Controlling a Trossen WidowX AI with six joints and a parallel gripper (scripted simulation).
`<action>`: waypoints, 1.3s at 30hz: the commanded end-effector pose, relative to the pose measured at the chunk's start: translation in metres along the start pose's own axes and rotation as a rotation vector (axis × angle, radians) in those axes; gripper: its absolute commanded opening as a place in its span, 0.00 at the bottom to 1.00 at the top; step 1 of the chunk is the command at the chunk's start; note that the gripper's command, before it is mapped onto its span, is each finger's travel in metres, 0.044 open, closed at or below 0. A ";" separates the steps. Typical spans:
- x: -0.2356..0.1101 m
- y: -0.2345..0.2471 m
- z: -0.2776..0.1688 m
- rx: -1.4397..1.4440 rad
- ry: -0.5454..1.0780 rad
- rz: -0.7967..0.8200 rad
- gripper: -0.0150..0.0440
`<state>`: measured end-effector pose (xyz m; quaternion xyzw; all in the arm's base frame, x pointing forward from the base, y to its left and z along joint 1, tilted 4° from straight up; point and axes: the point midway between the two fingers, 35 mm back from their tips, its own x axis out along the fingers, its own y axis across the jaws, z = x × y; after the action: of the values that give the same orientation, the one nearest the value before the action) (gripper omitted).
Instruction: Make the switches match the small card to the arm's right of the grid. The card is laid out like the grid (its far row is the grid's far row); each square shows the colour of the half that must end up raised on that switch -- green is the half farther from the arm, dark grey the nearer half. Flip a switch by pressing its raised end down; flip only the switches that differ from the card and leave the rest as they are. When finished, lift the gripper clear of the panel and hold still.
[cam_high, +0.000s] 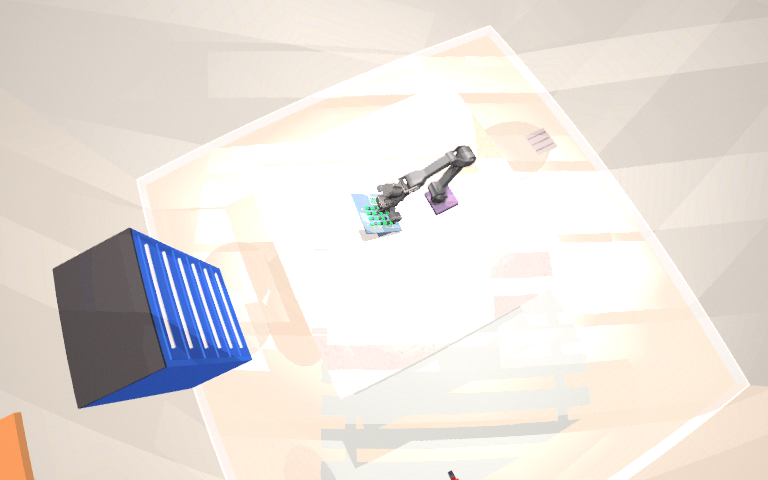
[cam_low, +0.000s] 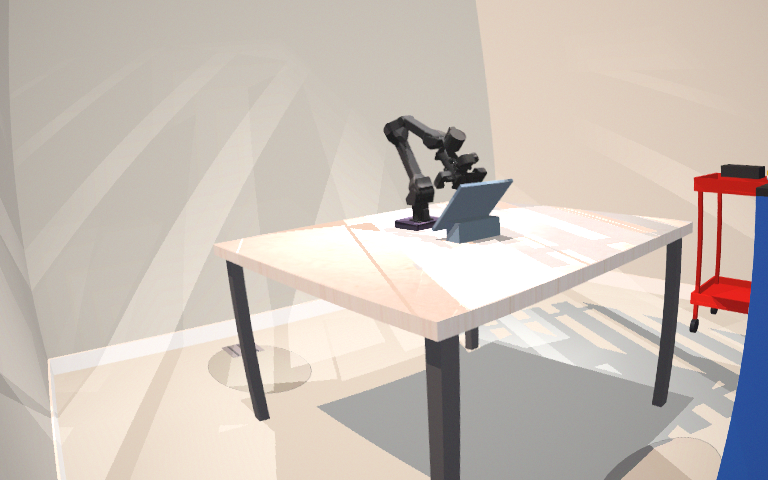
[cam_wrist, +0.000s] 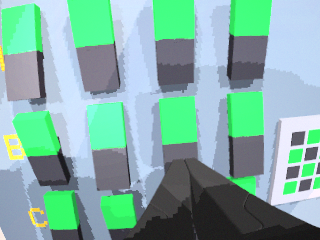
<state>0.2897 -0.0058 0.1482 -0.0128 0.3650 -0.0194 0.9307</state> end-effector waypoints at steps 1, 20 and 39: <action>0.001 0.000 0.000 -0.004 0.000 0.003 0.25; 0.003 0.000 0.000 -0.004 0.000 0.003 0.25; -0.018 0.000 0.003 -0.001 0.011 0.001 0.25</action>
<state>0.2882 -0.0057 0.1467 -0.0132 0.3728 -0.0187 0.9276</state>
